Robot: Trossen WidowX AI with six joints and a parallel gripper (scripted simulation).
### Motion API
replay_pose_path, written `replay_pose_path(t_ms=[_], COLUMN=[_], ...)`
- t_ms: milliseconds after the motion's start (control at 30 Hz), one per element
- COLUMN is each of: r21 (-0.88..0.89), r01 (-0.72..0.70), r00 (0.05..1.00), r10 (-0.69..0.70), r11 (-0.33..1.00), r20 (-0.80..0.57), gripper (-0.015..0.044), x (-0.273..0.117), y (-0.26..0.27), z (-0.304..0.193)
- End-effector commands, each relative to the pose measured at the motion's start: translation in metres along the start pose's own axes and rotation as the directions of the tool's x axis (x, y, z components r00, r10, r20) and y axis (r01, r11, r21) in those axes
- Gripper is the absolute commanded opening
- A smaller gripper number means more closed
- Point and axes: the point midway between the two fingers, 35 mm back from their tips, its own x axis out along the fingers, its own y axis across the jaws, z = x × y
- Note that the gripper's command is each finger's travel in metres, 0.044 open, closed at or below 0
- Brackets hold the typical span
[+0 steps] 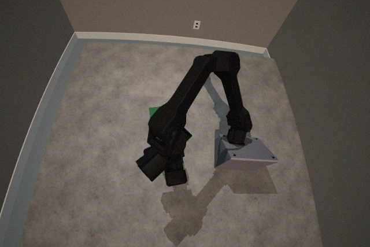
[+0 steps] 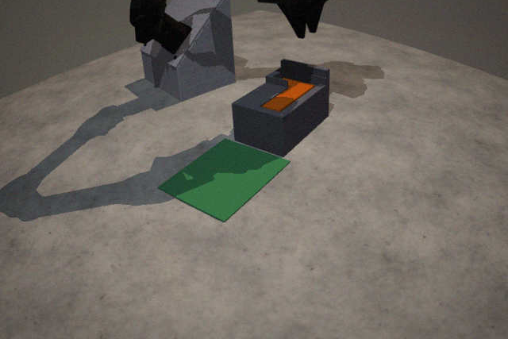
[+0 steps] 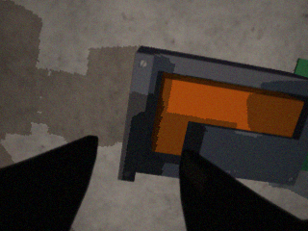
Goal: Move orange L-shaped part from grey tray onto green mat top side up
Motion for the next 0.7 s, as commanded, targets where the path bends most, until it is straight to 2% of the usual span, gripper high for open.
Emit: replay_pose_path(t_ms=[0,133,667], r21=[-0.005,-0.004,-0.004], r01=[0.015,0.018,0.019], r00=[1.0,1.0,1.0], r10=[-0.015,-0.018,-0.019], r11=[1.0,1.0,1.0], r20=[-0.012,-0.013,-0.013], gripper=[0.018,0.018,0.018], x=[0.026,0.071,0.086], y=[0.001,-0.001,-0.001], z=[-0.001,-0.004,-0.004])
